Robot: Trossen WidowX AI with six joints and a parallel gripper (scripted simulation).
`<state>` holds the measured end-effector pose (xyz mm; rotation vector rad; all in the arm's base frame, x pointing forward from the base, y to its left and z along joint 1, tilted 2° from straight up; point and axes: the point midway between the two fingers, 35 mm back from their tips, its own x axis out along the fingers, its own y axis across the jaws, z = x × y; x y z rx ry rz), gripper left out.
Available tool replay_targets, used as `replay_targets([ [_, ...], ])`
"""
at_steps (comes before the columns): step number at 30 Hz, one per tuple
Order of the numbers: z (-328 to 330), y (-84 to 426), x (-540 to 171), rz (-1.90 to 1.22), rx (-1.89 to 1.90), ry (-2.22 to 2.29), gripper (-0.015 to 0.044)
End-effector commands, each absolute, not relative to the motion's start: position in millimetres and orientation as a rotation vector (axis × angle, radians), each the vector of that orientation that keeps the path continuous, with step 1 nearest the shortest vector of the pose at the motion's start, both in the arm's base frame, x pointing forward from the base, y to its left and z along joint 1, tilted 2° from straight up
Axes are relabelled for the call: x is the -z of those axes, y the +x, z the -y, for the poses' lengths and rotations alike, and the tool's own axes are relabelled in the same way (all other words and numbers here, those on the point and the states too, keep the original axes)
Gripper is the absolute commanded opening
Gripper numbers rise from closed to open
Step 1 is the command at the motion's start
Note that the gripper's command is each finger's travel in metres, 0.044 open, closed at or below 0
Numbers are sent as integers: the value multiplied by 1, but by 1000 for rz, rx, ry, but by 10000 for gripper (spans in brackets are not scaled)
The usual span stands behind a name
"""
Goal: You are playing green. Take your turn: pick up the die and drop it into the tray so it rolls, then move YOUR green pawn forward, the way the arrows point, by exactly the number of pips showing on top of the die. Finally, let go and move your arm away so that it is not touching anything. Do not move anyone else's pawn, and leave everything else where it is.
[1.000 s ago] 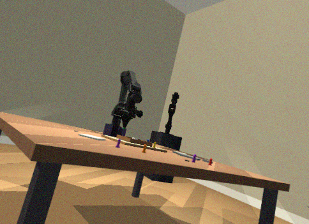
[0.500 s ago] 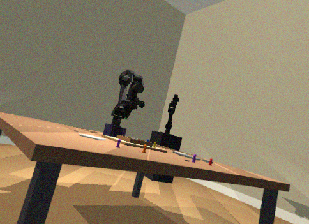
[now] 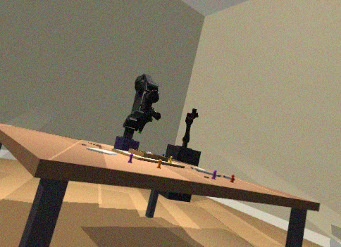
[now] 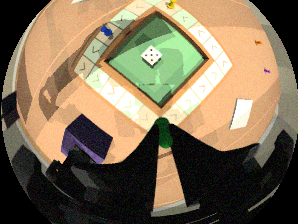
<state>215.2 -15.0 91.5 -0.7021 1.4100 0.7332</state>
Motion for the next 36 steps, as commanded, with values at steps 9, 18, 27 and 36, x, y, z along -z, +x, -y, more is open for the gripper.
replay_targets([
  [9,34,260,-71,-1412,-728,-708,0],
  [18,51,291,-48,-1411,-728,-709,0],
  [27,64,311,-29,-1411,-729,-710,0],
  [36,63,311,5,-1411,-729,-710,0],
])
